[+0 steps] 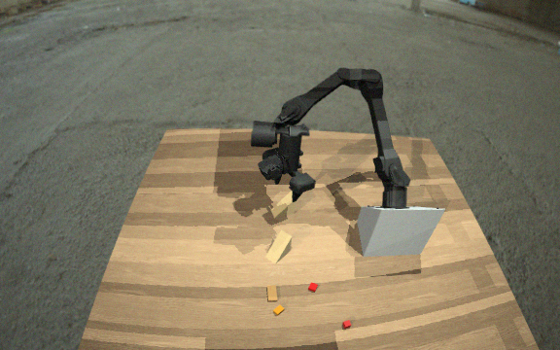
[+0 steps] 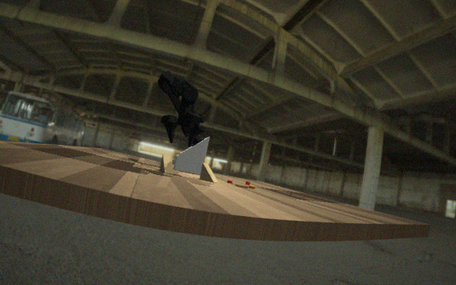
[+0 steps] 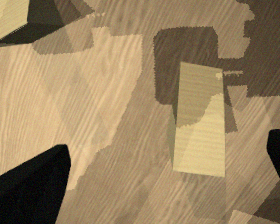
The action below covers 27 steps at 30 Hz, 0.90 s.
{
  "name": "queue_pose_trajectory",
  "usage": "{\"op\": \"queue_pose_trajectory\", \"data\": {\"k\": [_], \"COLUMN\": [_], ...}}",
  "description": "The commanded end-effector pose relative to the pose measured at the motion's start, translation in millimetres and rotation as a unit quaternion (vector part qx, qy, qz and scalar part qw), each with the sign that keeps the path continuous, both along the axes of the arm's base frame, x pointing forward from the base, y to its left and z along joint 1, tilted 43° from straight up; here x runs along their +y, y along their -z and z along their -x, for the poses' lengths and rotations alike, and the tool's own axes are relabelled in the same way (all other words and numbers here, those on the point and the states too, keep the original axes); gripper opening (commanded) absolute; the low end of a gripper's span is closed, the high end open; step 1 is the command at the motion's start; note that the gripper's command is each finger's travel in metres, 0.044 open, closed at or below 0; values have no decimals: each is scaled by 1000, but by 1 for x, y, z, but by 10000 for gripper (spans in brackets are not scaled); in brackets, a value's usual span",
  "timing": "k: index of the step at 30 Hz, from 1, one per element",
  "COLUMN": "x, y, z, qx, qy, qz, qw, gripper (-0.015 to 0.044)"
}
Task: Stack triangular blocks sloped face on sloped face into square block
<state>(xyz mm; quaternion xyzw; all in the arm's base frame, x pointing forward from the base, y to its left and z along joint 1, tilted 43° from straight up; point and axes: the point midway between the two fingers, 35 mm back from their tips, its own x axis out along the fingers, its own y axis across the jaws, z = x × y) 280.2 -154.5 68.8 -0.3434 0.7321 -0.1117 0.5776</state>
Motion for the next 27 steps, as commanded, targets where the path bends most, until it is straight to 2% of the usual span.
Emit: {"op": "queue_pose_trajectory", "data": {"k": [1,27], "x": [-26,-41], "y": [-9,6], "z": [15,15], "qx": [-54,-55], "qy": [92,96], "qz": [41,39], "qw": [993,993], "gripper": [440,440]}}
